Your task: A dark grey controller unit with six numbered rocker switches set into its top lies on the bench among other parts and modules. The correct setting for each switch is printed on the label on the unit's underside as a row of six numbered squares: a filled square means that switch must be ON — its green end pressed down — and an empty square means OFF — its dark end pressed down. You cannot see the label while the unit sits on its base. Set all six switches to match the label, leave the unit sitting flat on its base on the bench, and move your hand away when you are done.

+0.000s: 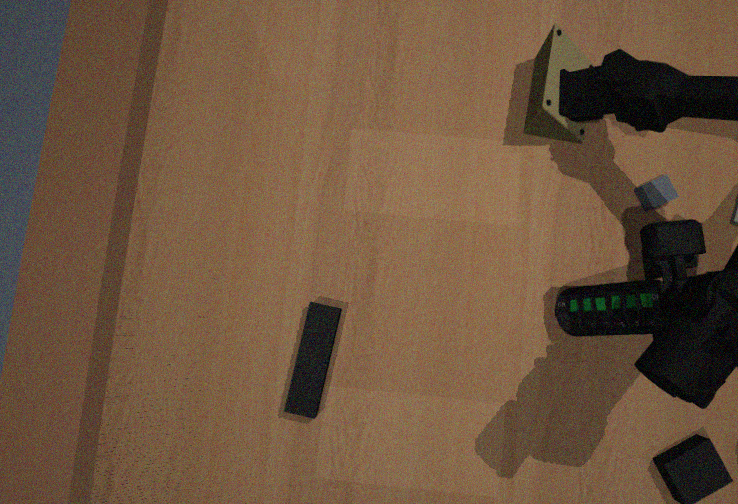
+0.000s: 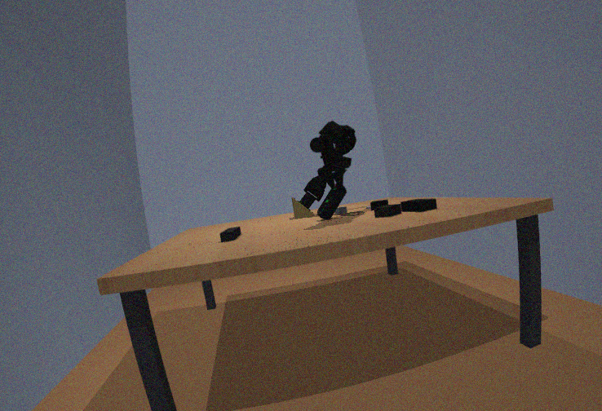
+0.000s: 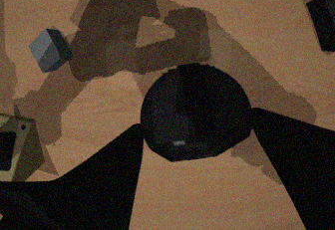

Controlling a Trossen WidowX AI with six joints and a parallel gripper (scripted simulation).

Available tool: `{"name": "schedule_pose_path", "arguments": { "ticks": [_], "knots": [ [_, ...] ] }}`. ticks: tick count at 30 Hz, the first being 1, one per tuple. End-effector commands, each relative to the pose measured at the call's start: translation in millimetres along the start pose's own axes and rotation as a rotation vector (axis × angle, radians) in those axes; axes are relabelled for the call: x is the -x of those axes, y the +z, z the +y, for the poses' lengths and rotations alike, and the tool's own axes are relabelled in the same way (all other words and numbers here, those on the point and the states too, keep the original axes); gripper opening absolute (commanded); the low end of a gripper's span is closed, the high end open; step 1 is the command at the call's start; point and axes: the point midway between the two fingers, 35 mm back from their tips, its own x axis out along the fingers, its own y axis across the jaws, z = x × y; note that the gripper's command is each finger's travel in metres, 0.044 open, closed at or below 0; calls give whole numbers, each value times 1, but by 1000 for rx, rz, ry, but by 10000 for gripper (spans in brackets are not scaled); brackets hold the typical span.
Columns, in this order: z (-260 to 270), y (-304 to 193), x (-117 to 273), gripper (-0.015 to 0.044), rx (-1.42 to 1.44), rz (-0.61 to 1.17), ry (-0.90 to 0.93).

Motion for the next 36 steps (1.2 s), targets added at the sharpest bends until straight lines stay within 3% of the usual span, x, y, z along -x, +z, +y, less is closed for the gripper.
{"name": "schedule_pose_path", "arguments": {
  "ticks": [1,36],
  "knots": [
    [0,-7,1,336,0,-8,4],
    [0,-32,12,338,-2,2,-11]
  ]
}}
